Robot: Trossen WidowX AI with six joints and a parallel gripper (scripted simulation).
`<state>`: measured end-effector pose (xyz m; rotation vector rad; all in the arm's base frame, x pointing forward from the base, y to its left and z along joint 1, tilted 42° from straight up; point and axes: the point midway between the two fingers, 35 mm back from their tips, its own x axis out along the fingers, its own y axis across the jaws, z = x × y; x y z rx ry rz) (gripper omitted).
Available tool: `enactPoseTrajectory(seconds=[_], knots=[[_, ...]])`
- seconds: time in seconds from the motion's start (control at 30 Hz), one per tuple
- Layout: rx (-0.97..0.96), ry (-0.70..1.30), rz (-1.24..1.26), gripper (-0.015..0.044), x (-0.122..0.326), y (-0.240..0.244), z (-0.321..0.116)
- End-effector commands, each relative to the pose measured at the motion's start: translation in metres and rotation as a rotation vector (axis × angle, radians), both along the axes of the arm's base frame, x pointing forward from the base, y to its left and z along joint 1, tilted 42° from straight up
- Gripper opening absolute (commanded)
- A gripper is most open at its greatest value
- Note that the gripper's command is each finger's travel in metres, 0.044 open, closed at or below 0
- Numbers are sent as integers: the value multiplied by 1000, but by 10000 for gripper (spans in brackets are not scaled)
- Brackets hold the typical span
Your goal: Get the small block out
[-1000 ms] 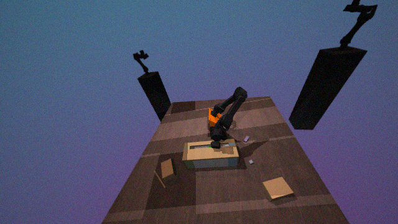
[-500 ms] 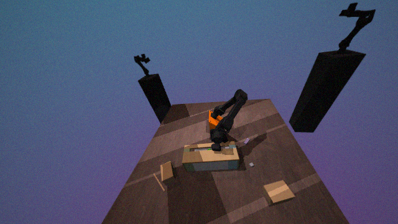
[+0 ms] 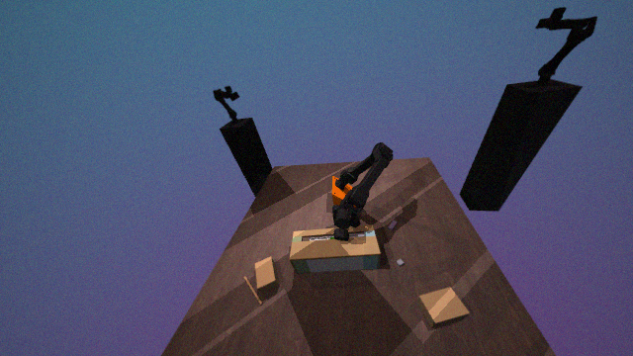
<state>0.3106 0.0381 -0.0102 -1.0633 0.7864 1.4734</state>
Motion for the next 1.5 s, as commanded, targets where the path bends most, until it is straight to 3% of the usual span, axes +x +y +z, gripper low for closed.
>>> enactPoseTrajectory(seconds=[0.0,1.47], knots=[[-4,3,4,400,1,-3,-5],[-5,3,4,400,6,-18,-19]])
